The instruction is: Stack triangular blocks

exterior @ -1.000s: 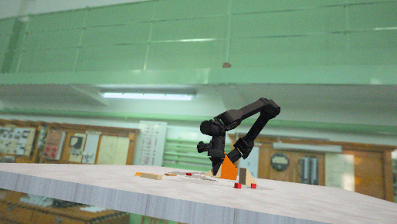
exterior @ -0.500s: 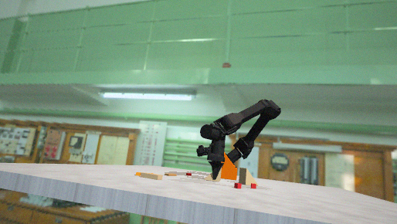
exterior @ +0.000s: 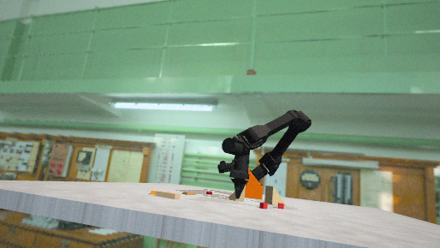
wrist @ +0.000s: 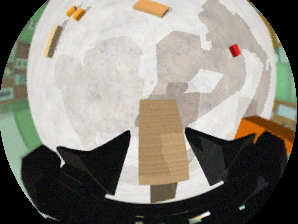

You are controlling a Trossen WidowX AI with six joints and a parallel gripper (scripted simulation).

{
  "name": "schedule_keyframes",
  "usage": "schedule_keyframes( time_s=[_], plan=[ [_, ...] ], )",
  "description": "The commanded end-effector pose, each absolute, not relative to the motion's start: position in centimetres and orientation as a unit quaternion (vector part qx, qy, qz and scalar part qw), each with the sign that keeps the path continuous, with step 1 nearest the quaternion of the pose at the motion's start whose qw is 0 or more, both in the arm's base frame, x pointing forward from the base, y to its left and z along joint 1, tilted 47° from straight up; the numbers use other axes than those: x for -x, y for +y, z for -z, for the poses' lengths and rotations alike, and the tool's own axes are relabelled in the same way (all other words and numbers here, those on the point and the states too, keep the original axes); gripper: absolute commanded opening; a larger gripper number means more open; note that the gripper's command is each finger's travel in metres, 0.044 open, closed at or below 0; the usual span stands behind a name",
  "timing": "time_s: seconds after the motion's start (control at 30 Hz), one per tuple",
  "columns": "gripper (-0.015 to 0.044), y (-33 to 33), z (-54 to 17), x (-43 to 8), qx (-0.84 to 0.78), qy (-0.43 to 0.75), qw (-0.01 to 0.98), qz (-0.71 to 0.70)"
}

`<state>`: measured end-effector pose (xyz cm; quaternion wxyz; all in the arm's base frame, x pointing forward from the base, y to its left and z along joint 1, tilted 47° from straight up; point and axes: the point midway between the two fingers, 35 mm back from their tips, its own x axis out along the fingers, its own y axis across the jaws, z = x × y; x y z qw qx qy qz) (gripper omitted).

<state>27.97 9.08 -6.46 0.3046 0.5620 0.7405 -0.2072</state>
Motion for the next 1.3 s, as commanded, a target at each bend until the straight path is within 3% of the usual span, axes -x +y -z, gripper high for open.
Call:
schedule_keyframes(
  time_s=[0.0,0.37,0.73,0.97,1.27],
  plan=[
    [0.0440,9.1,6.4,-28.0,-0.562,0.741,0.305,0.207],
    [0.0440,4.8,2.4,-29.1,-0.561,0.740,0.306,0.208],
    [0.0440,5.2,2.5,-29.1,-0.558,0.737,0.313,0.216],
    [0.0440,8.5,0.1,-27.9,-0.451,0.702,0.443,0.327],
    [0.0440,11.5,-4.5,-26.8,-0.425,0.546,0.585,0.423]
  ],
)
